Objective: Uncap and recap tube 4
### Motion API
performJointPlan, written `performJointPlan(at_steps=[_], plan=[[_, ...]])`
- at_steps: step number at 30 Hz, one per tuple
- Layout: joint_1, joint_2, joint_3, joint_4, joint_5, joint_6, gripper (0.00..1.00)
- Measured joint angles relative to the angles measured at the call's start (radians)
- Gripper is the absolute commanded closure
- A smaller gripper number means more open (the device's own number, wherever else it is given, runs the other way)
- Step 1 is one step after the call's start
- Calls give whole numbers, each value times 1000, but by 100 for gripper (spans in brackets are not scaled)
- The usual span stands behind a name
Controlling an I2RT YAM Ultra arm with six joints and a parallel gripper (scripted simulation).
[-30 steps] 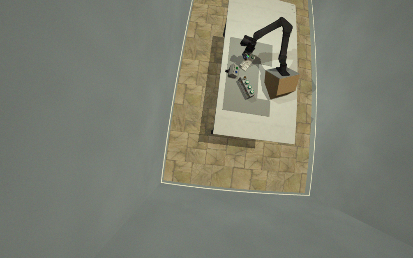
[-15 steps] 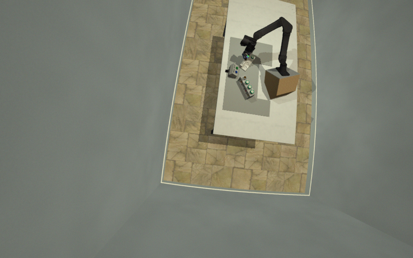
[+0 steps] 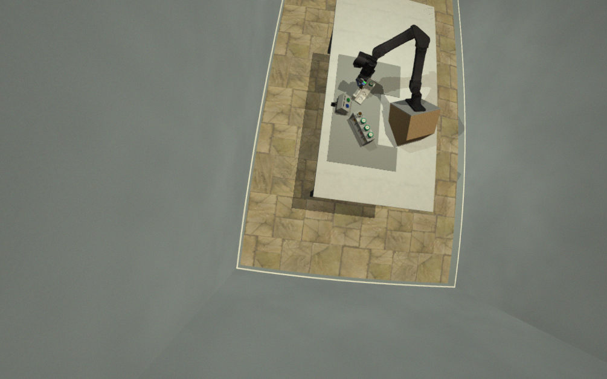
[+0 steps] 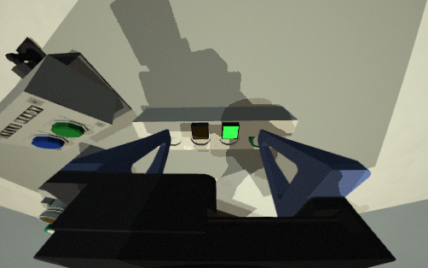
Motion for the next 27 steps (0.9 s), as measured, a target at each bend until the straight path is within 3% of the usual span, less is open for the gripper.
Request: performJointPlan(at_steps=[1,4,12,20,27], plan=[[0,0,0,0,0,0,53],[0,-31,-26,-8,-5,-4,53],[-7,-226,-87,-105,-8,-14,53],[-23,-453,-113,-267,-13,-29,53],[-23,-443,-114,-313,-15,-33,53]])
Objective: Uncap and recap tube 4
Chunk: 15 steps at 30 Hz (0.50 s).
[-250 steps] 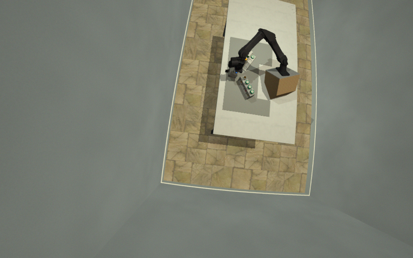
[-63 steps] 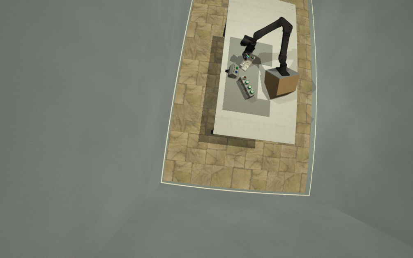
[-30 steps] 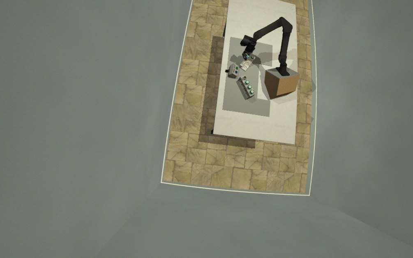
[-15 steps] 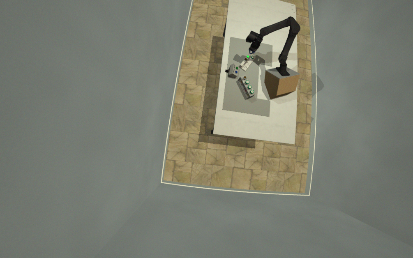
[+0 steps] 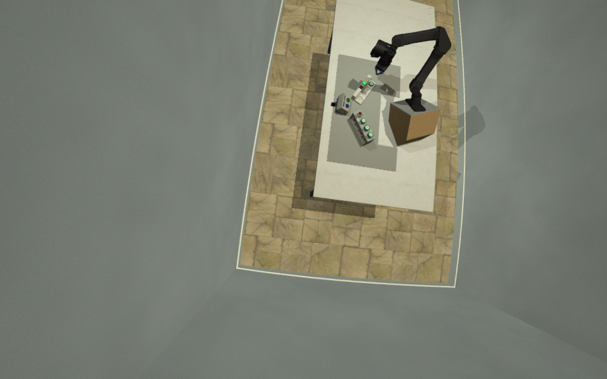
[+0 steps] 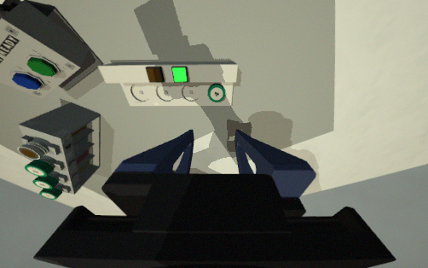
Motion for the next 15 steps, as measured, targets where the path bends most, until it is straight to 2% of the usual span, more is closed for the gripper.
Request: performJointPlan(at_steps=[15], plan=[[-13,-7,0,-2,-3,-8,53]])
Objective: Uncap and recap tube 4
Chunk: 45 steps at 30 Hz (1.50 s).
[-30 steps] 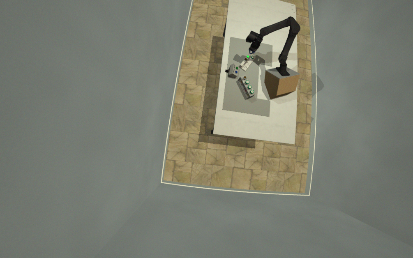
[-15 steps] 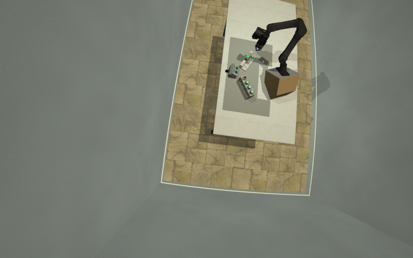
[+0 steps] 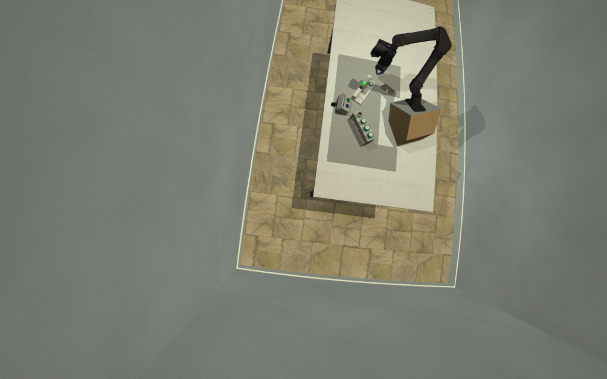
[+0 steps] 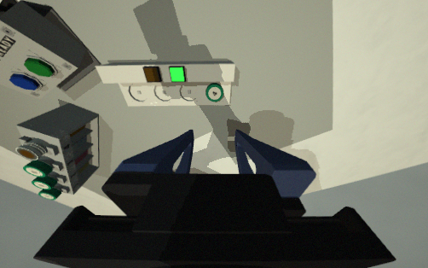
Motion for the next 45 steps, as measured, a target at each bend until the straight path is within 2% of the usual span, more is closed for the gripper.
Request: performJointPlan(at_steps=[3,6,14,20,31,37,45], plan=[[-3,-1,-3,6,-2,-4,53],[-37,4,-35,47,-11,-27,53],[-150,68,-140,214,-58,-126,53],[-199,99,-177,330,-88,-185,53],[-310,261,-236,578,-146,-288,53],[-313,259,-235,640,-159,-309,53],[-312,259,-235,655,-163,-315,53]])
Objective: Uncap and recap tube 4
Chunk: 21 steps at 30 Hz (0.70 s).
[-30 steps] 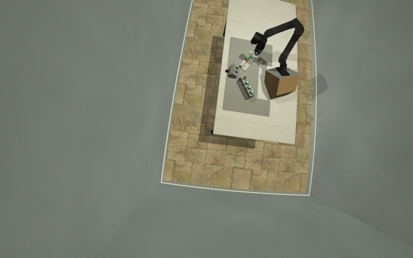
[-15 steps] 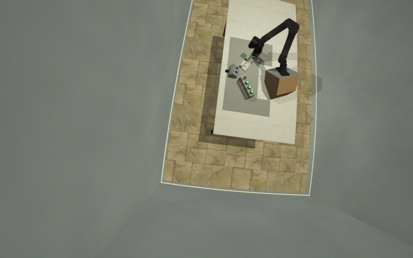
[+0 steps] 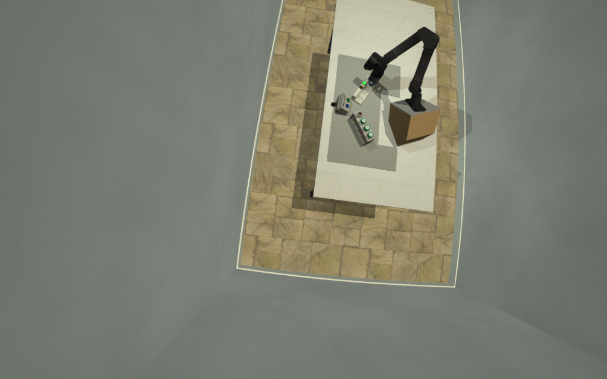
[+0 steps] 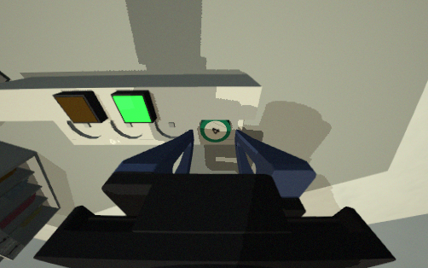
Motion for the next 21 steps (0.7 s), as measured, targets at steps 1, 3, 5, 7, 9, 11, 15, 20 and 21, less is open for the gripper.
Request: performJointPlan(at_steps=[1,3,5,7,9,11,15,20,21], plan=[[0,0,0,0,0,0,53],[0,0,0,0,0,-1,53],[0,0,0,2,-1,-1,53],[0,0,0,3,-1,-2,53],[0,0,0,4,-2,-3,53],[-3,1,0,7,-3,-4,53],[-5,2,0,10,-3,-5,53],[-8,4,-5,15,-5,-8,53],[-7,4,-4,14,-6,-8,53]])
